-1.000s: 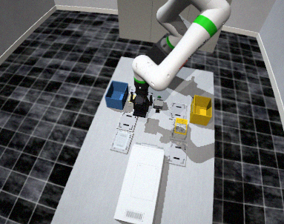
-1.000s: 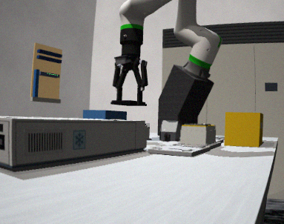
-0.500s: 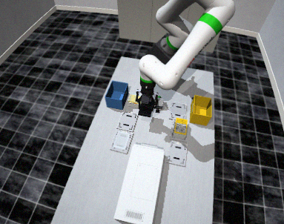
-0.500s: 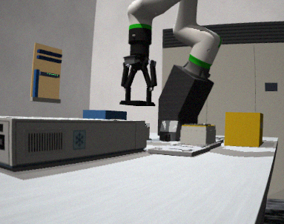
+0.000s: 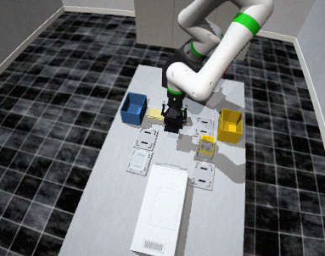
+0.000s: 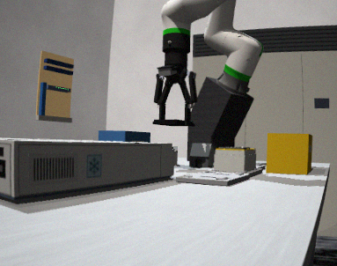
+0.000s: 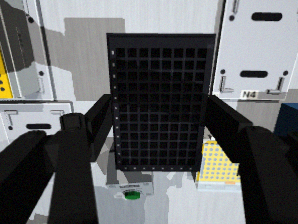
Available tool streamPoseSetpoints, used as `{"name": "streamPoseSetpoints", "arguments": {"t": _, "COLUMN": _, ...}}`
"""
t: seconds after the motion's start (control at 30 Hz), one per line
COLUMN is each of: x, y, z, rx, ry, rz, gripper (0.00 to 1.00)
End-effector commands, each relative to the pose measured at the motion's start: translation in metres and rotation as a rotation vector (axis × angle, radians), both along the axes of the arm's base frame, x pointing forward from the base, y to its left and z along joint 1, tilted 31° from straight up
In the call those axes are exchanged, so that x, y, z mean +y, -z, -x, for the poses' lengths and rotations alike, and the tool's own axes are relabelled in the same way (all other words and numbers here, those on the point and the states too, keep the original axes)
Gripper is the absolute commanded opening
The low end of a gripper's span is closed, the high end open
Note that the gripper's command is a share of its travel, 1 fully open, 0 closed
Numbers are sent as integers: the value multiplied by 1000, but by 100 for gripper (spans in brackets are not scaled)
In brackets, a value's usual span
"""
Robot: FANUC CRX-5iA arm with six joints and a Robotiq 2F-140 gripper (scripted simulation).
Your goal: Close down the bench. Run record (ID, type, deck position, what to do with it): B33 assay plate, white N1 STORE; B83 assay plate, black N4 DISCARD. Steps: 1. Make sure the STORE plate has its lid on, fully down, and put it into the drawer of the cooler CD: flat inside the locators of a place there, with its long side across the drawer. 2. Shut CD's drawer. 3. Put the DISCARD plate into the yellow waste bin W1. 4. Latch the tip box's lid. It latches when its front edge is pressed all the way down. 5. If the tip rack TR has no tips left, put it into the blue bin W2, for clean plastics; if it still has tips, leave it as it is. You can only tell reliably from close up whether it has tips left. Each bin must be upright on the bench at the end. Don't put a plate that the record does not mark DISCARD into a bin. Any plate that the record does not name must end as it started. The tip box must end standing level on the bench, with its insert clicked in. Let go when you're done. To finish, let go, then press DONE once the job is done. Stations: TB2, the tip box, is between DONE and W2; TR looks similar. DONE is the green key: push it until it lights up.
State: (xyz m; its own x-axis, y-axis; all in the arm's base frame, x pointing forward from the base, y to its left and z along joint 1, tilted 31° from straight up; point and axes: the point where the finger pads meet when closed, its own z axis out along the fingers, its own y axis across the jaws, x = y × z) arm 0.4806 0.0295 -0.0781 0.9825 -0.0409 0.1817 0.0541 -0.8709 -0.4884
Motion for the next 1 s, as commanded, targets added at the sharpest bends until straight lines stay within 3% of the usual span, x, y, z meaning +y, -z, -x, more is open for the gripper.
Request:
{"name": "streamPoseSetpoints", "arguments": {"t": 0.0, "x": 6, "y": -4, "z": 2, "rx": -1, "ry": 1, "rz": 1, "gripper": 10}}
{"name": "streamPoseSetpoints", "arguments": {"t": 0.97, "x": 62, "y": -30, "z": 27, "rx": -1, "ry": 1, "rz": 1, "gripper": 10}}
